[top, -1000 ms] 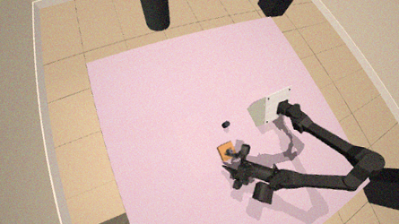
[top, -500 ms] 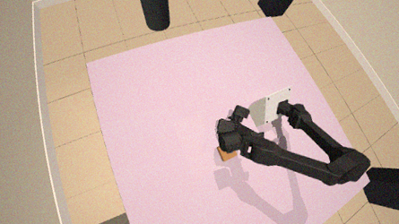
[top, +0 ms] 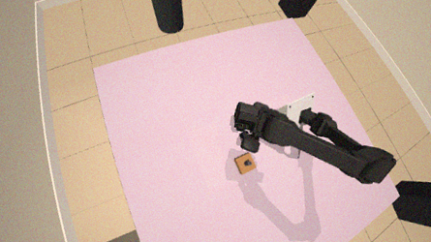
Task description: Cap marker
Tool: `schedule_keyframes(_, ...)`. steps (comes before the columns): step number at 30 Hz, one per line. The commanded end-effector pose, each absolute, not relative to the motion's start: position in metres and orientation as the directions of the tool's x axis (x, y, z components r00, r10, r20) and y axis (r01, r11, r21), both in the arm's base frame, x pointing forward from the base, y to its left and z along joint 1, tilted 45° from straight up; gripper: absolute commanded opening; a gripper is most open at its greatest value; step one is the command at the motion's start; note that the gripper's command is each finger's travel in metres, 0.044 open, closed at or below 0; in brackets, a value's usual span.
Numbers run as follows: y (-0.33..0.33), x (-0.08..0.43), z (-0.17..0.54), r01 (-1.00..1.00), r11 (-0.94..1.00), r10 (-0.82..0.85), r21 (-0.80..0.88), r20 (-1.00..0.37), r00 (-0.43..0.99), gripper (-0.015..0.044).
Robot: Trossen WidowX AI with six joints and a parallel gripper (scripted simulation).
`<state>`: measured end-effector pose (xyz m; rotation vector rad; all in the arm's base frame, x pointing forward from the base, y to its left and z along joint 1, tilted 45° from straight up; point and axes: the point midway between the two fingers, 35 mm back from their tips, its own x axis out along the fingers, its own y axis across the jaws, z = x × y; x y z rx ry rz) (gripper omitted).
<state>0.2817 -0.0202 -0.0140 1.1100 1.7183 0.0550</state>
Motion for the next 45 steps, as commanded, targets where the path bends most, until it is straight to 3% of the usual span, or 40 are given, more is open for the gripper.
schedule_keyframes(1, -0.003, 0.276, -0.029, 0.647, 0.565, 0.699, 0.512, -0.713, -0.045, 0.0245)
schedule_keyframes(44, 0.046, 0.272, -0.076, 0.647, 0.563, 0.702, 0.515, -0.710, -0.046, 0.0245)
schedule_keyframes(45, 0.046, 0.272, -0.076, 0.647, 0.563, 0.702, 0.514, -0.711, -0.046, 0.0218)
